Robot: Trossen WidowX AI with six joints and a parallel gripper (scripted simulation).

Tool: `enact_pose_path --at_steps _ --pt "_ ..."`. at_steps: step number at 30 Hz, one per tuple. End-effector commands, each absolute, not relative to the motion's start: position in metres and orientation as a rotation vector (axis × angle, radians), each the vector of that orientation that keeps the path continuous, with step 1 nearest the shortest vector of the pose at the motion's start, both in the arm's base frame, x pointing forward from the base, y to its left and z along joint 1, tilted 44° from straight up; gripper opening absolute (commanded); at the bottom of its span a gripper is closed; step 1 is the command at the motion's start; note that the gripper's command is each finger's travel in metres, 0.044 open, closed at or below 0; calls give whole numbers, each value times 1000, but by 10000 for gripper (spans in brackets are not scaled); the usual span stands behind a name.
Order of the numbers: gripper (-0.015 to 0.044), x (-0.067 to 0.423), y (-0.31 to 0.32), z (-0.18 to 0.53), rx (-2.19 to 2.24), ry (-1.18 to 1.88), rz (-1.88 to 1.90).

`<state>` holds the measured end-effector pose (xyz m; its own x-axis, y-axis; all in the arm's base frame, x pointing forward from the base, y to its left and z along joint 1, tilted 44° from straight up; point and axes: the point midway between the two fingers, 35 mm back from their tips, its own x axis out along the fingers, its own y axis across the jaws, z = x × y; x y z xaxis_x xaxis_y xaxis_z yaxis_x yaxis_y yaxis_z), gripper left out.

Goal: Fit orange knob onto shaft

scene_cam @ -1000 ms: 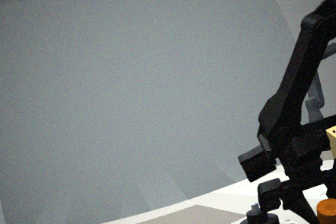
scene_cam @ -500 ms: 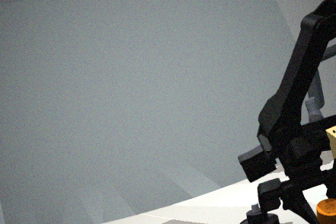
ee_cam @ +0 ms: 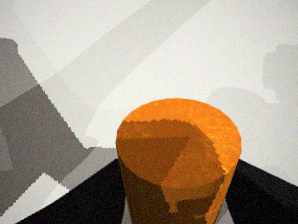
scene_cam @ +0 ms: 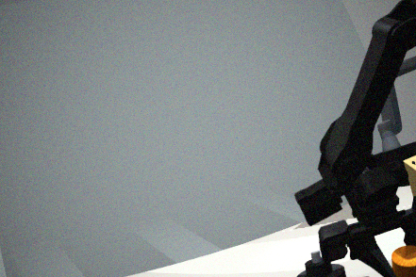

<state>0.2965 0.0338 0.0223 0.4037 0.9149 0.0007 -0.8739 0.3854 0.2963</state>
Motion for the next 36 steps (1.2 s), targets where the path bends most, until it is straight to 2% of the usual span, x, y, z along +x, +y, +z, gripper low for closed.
enact_pose_path --at_steps 1,23,26,36 --pt "179 294 31 21 257 175 1155" --pt "179 294 31 21 257 175 1155" --pt "258 296 34 22 266 174 1146" --pt "260 296 34 22 266 174 1146"
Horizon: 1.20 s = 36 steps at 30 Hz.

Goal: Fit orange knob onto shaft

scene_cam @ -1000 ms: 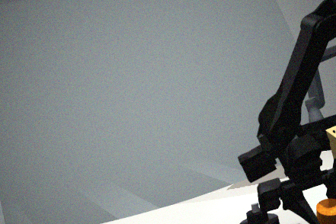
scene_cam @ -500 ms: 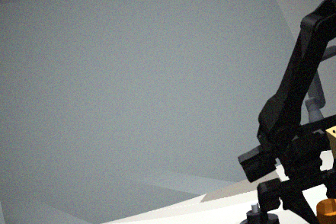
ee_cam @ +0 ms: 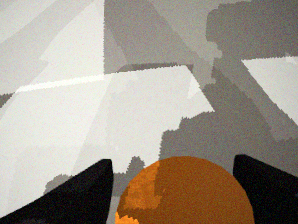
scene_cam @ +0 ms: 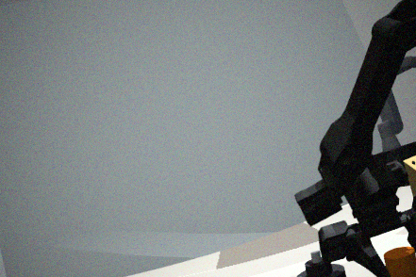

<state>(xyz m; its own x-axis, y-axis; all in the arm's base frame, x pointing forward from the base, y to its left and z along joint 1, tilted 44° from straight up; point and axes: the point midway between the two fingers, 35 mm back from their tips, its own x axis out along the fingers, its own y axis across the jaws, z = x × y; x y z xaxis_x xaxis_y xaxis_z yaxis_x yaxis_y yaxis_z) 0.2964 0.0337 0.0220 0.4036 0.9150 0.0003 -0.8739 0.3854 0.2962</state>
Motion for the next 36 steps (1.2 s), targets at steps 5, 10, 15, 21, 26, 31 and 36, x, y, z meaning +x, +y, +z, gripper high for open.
enact_pose_path --at_steps 5,10,15,21,26,31,36 --pt "260 296 34 22 266 174 1146" --pt "260 296 34 22 266 174 1146" --pt "286 296 34 22 266 174 1146" --pt "440 296 34 22 266 174 1146" --pt "440 295 33 21 255 178 1149" --pt "440 291 9 40 208 232 1132" --pt "440 291 -20 80 260 249 1093"
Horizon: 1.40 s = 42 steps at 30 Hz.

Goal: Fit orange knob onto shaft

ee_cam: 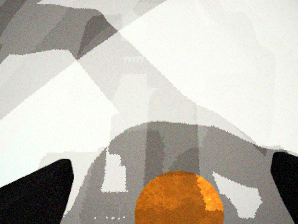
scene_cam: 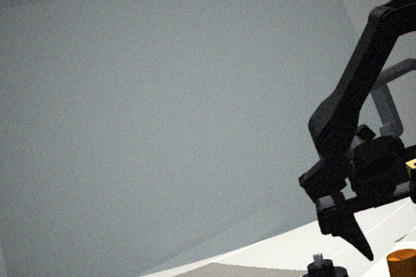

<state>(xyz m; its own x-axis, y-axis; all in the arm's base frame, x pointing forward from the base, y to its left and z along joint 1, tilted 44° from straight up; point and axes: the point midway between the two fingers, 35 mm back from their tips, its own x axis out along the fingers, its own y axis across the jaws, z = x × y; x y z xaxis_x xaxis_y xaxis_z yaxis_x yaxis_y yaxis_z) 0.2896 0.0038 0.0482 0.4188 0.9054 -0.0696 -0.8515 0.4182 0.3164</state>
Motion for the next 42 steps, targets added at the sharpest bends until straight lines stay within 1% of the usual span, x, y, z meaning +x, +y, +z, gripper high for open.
enact_pose_path --at_steps 1,8,12,14,16,26,33,42 --pt "440 291 -21 82 262 249 1091" --pt "440 289 -18 84 235 291 1142" --pt "440 282 -16 89 10 615 1306" --pt "440 286 -27 93 -141 806 1277" --pt "440 292 -36 97 -245 918 1217" --pt "440 293 -38 98 -245 940 1199" --pt "440 292 -38 98 251 1263 853" --pt "440 292 -37 99 951 1579 240"
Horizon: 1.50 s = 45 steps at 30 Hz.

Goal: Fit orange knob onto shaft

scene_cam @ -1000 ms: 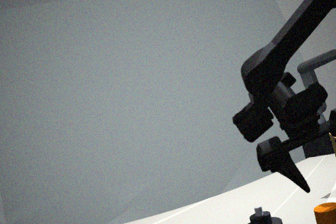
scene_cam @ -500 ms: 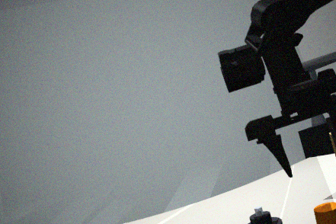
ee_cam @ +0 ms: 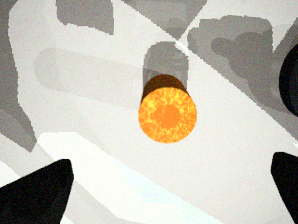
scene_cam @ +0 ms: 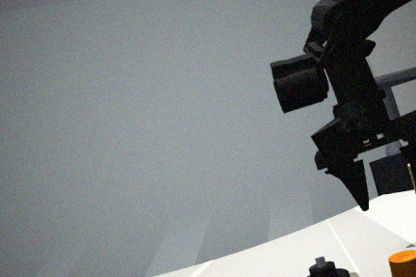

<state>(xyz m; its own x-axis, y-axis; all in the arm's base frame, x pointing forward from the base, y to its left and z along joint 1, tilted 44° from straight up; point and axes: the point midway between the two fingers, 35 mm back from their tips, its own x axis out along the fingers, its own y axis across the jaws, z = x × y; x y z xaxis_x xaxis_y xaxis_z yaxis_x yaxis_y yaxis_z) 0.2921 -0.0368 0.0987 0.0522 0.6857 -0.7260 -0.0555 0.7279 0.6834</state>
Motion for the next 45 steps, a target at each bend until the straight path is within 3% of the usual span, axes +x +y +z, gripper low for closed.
enact_pose_path --at_steps 1,10,45 --pt "440 292 -37 99 1027 1602 164" --pt "440 292 -36 99 1576 1696 -461" --pt "440 297 2 55 1573 1697 -456"
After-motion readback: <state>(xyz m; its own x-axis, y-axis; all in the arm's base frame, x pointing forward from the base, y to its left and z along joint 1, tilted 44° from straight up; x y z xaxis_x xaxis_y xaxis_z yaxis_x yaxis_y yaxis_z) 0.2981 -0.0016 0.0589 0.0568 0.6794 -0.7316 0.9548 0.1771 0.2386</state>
